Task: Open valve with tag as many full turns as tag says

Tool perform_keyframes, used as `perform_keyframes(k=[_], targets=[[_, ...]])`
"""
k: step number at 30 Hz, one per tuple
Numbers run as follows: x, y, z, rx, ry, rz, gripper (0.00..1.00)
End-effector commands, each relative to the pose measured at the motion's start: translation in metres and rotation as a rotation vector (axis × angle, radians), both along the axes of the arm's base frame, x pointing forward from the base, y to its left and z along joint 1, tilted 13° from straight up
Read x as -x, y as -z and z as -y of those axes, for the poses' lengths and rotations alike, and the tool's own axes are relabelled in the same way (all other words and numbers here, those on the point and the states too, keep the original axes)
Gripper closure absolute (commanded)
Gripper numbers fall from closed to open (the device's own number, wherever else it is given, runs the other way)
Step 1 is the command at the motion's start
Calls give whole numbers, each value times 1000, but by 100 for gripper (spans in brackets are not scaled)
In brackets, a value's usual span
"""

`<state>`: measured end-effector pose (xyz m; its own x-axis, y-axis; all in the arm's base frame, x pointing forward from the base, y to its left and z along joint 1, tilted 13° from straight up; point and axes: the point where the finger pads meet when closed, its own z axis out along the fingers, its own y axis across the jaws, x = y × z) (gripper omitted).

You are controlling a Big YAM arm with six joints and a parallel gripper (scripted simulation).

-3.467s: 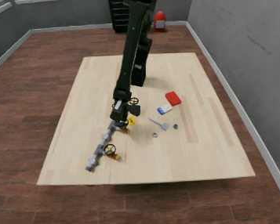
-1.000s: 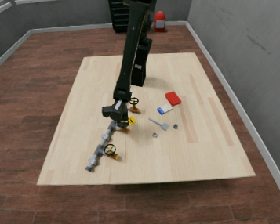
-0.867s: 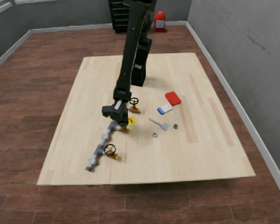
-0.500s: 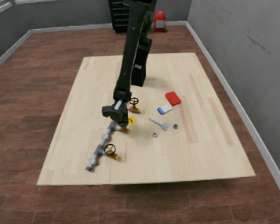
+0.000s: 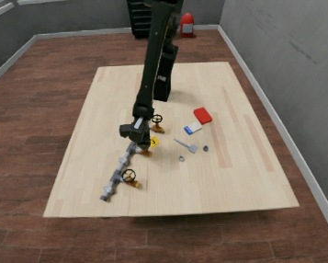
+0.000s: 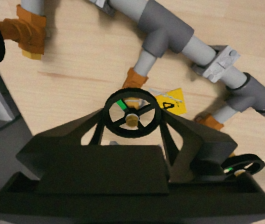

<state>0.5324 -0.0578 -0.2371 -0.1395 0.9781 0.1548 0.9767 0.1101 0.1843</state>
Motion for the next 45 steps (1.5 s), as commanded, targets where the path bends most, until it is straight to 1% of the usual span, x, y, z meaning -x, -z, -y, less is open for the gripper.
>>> perform_keyframes(k=[1,3,7,9,13,18,24,26,33,41,43,44,45], targets=[[-1,-2,-1,1,20,-7,100],[-1,-2,-1,2,13,-6,100],[-1,-2,-1,11,-43,4,100],[-1,-2,-1,11,-43,4,100],[-1,-2,-1,23,-111,17,100],[-1,-2,-1,46,-251,42,100],[-1,-2,-1,88,-501,87,100],[-1,-2,-1,88,-501,87,100],[-1,-2,-1,150,-881,157,100],[-1,-2,-1,213,-1247,228,100],[-1,-2,-1,213,-1247,228,100],[-2,-2,-1,232,-1363,248,100],[-2,-2,-1,240,-1406,256,100]])
